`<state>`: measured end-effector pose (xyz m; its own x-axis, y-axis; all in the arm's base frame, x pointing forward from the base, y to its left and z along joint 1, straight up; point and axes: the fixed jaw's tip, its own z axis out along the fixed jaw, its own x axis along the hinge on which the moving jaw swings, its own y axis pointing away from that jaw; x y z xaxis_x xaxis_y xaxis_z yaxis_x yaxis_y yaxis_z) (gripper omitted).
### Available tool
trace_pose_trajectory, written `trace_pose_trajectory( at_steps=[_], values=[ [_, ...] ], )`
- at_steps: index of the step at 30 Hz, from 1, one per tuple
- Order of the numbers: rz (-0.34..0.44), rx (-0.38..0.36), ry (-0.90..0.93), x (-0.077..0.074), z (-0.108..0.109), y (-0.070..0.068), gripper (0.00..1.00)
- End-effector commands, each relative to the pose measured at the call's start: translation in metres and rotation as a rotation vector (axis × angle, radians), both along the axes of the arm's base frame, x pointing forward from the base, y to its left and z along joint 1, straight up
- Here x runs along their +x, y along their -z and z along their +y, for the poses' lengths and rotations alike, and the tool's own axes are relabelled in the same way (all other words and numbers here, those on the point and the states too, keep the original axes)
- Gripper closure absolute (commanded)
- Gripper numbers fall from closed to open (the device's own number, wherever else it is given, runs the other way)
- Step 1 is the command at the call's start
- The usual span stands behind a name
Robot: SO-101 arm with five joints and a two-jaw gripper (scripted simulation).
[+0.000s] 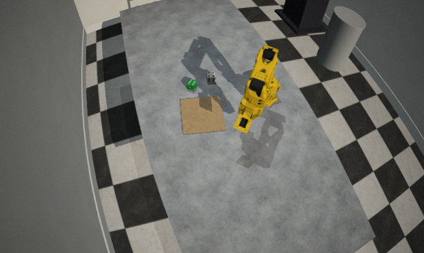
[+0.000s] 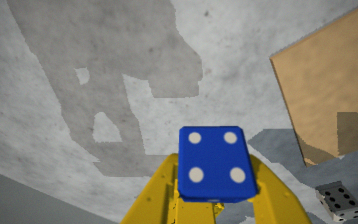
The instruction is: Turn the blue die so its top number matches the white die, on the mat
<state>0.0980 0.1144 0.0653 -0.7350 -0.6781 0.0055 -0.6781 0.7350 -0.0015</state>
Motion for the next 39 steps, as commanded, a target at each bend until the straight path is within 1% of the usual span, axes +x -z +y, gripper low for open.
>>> trace_pose_trajectory(
  at_steps=[1,6,10,13,17,19,24,28,31,39],
  values=[
    [-0.058,0.064,0.001,0.005,0.007,-0.011,1.0],
    [-0.064,0.069,0.005,0.006,0.007,-0.011,1.0],
    [-0.094,0.097,0.03,0.012,0.004,-0.011,1.0],
    [-0.138,0.134,0.063,0.019,0.001,-0.011,1.0],
    [-0.217,0.19,0.12,0.03,-0.006,-0.011,1.0],
    [-0.217,0.19,0.12,0.03,-0.006,-0.011,1.0],
    [-0.321,0.248,0.188,0.044,-0.017,-0.012,1.0],
    [-0.379,0.274,0.223,0.051,-0.022,-0.013,1.0],
    [-0.398,0.281,0.234,0.053,-0.025,-0.013,1.0],
    [-0.404,0.284,0.238,0.054,-0.025,-0.013,1.0]
  ],
)
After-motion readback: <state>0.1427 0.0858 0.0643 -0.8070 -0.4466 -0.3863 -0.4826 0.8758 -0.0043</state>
